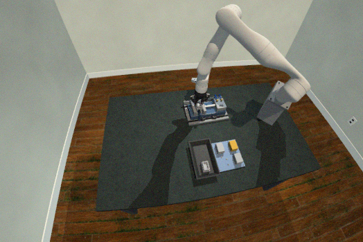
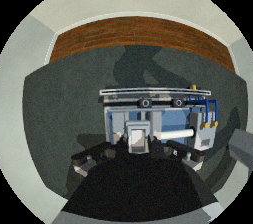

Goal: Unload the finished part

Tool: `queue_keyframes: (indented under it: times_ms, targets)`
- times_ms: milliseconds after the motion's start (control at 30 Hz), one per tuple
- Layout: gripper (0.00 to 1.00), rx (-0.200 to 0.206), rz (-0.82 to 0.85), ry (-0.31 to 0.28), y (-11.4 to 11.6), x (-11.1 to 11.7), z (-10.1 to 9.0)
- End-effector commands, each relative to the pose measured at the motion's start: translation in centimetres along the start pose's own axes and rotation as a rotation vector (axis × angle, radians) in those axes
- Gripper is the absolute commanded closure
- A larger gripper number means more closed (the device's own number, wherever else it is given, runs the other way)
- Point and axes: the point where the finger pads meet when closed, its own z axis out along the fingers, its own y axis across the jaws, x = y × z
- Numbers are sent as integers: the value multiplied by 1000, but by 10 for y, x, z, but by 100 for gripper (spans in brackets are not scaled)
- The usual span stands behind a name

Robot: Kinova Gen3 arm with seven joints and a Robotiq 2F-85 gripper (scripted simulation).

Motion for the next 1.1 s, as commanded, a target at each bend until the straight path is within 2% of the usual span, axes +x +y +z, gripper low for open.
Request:
queue_keyframes:
  times_ms: [0,500,1067]
  targets:
    - [100,1,0,1,0,0,0]
    - [100,1,0,1,0,0,-4]
    - [100,1,0,1,0,0,-28]
